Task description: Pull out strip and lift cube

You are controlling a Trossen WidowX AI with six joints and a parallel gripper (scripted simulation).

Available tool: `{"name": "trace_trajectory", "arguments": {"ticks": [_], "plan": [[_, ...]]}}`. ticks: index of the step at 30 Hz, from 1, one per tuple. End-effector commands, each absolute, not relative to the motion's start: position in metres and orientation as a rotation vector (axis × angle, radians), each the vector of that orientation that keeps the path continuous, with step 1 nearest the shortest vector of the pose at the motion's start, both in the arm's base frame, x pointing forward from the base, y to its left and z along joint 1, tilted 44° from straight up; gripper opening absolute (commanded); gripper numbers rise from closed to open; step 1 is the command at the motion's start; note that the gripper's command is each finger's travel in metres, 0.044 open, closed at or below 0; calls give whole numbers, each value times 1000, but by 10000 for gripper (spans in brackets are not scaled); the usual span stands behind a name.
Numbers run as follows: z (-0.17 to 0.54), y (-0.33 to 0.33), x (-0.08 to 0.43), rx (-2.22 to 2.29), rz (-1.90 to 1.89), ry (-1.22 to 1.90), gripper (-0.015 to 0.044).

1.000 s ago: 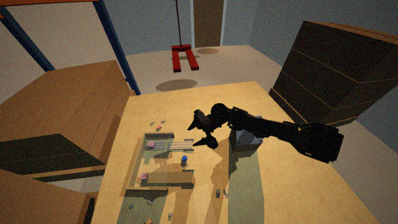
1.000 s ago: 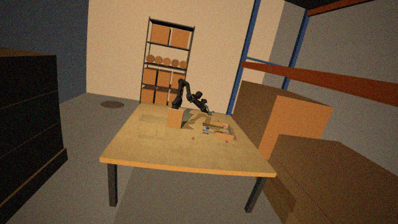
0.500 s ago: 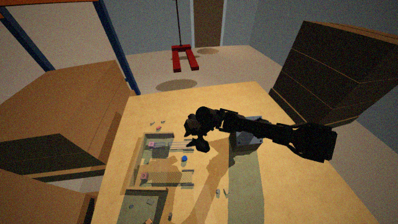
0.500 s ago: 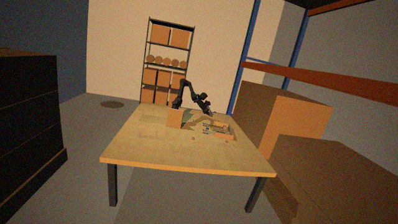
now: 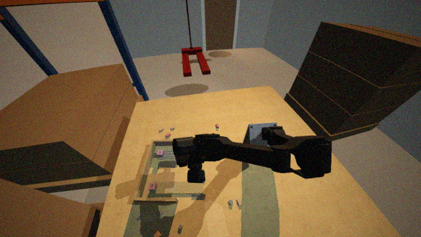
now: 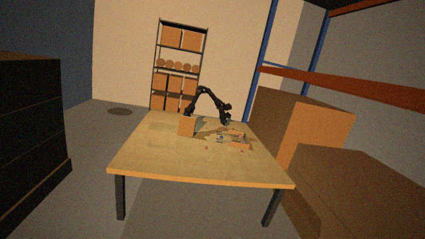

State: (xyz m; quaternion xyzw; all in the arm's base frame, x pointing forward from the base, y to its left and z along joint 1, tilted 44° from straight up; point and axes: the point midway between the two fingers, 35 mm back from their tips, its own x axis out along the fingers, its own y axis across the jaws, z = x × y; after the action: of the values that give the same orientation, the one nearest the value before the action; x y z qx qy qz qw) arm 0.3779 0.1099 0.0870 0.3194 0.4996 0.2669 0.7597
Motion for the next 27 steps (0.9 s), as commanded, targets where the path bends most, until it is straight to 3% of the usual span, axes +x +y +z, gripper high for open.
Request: {"name": "trace_trajectory", "arguments": {"ticks": [1,27], "plan": [[98,170,370,621,609,1420,0],[88,193,367,603,613,1484,0]]}}
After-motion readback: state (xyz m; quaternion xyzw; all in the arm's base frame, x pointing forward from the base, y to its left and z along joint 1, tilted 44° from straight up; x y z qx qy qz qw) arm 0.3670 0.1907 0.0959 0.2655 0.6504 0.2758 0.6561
